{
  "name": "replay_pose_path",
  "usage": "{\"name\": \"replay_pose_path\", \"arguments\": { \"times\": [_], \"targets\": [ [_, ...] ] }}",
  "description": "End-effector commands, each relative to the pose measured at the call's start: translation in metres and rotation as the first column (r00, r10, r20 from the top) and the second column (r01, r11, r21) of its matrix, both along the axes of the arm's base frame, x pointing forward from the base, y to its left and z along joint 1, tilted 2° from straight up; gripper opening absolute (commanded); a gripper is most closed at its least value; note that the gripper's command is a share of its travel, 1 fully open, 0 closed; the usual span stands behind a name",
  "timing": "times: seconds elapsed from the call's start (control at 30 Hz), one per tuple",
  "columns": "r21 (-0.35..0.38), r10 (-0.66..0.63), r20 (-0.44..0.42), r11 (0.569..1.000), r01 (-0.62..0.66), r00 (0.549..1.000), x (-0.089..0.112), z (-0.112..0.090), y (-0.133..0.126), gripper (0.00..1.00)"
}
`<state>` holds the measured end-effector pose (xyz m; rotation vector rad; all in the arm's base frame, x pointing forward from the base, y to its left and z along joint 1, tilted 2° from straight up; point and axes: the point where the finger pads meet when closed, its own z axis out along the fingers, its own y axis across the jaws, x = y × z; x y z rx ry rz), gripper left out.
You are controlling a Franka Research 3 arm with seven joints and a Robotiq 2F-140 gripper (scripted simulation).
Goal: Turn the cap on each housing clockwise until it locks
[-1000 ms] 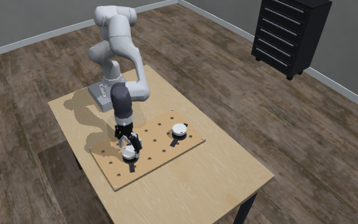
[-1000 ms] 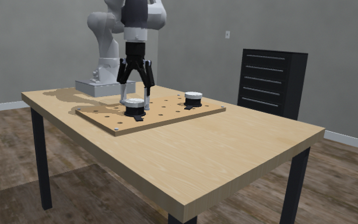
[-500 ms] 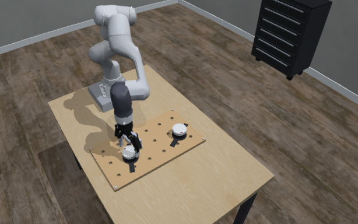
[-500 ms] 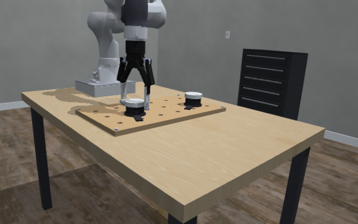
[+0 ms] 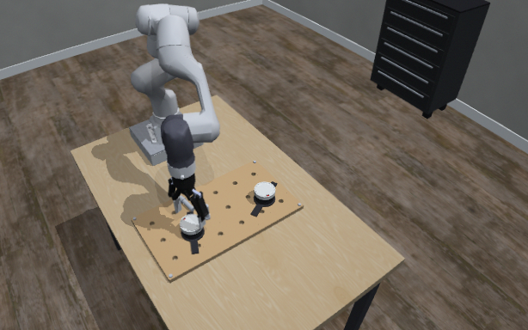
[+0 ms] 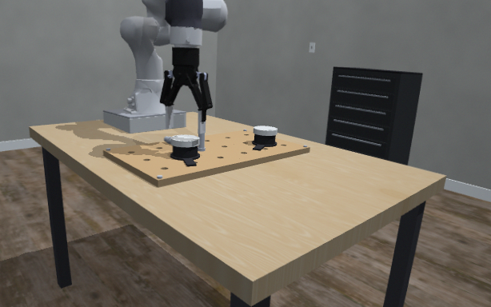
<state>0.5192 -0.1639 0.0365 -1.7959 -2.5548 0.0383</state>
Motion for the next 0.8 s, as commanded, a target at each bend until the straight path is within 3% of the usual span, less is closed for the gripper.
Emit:
{"name": "replay_pose_path", "arguments": {
  "times": [0.0, 0.77],
  "targets": [
    [0.0, -0.008, -0.007, 1.0, 0.008, 1.0, -0.001, 0.008, 0.001, 0.78],
    [0.0, -0.008, -0.007, 1.0, 0.008, 1.0, 0.0, 0.04, 0.001, 0.78]
  ]
}}
